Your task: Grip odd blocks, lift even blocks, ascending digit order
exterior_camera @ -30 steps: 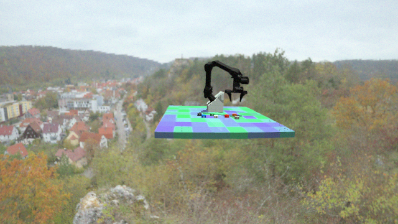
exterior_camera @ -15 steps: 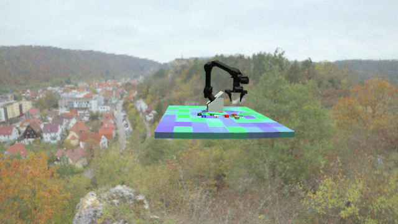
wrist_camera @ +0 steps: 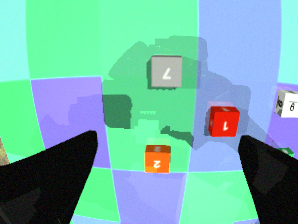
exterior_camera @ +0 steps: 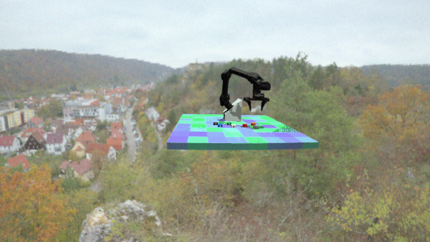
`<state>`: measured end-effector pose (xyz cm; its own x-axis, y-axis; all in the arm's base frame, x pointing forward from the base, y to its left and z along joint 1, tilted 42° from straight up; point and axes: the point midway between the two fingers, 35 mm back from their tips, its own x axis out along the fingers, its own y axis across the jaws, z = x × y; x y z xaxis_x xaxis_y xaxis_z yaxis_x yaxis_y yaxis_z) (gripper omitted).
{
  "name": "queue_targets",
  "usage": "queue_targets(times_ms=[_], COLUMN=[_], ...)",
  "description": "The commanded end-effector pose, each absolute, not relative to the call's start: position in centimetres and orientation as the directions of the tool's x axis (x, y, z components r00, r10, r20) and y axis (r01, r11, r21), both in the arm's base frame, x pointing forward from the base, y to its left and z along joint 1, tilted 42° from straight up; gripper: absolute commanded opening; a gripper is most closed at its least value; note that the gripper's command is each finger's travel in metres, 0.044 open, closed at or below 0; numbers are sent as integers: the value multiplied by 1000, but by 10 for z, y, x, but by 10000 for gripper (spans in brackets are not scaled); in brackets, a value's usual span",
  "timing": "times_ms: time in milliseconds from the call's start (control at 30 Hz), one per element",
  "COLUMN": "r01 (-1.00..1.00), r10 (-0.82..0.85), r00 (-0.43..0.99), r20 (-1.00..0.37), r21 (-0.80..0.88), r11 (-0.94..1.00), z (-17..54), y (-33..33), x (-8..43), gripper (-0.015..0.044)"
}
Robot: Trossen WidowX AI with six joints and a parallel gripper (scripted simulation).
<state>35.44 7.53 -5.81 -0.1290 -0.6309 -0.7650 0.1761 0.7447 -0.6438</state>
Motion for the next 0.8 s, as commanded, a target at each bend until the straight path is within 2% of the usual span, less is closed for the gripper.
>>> queue_targets(times_ms=[0, 767], r01=[158, 156], r10=[-640, -640], r00=[-137, -137], r20=[-756, -756], r21=[-655, -655], r11=[739, 739], z=[-56, -53], y=[66, 64], x=[367, 363], gripper=[400, 400])
